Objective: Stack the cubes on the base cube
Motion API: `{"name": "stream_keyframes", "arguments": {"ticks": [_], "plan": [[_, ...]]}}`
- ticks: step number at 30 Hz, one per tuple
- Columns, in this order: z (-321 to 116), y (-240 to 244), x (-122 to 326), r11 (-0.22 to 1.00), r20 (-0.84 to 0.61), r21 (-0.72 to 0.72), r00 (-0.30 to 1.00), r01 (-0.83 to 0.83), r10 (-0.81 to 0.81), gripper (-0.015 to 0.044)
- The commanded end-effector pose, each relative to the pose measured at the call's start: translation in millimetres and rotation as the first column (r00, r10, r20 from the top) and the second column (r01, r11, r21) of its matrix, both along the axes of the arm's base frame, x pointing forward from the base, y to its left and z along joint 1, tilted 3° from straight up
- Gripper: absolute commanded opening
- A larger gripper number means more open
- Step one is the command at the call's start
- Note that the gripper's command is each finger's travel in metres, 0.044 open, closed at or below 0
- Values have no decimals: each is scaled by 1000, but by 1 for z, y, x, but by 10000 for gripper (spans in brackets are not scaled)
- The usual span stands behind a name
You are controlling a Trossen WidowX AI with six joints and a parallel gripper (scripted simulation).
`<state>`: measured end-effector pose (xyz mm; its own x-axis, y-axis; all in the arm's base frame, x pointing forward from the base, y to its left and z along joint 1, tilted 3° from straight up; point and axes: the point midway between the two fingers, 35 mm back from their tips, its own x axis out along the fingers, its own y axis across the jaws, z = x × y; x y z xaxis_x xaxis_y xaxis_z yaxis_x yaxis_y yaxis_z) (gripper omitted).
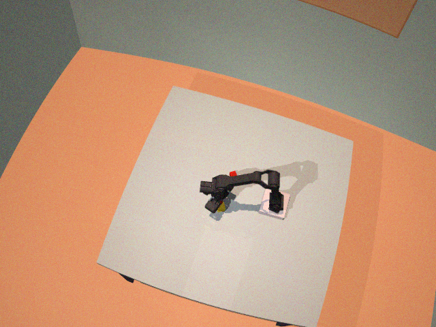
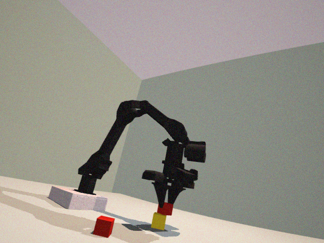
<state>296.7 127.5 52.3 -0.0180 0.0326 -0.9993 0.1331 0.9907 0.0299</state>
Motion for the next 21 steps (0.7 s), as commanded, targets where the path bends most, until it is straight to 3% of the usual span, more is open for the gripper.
{"name": "stream_keyframes", "arguments": {"ticks": [1,17,21], "plan": [[-1,1,0,1000,-2,5,1000,2,-2,105],[-2,1,0,1000,-2,5,1000,-3,3,105],[-2,1,0,1000,-2,5,1000,-3,3,205]]}}
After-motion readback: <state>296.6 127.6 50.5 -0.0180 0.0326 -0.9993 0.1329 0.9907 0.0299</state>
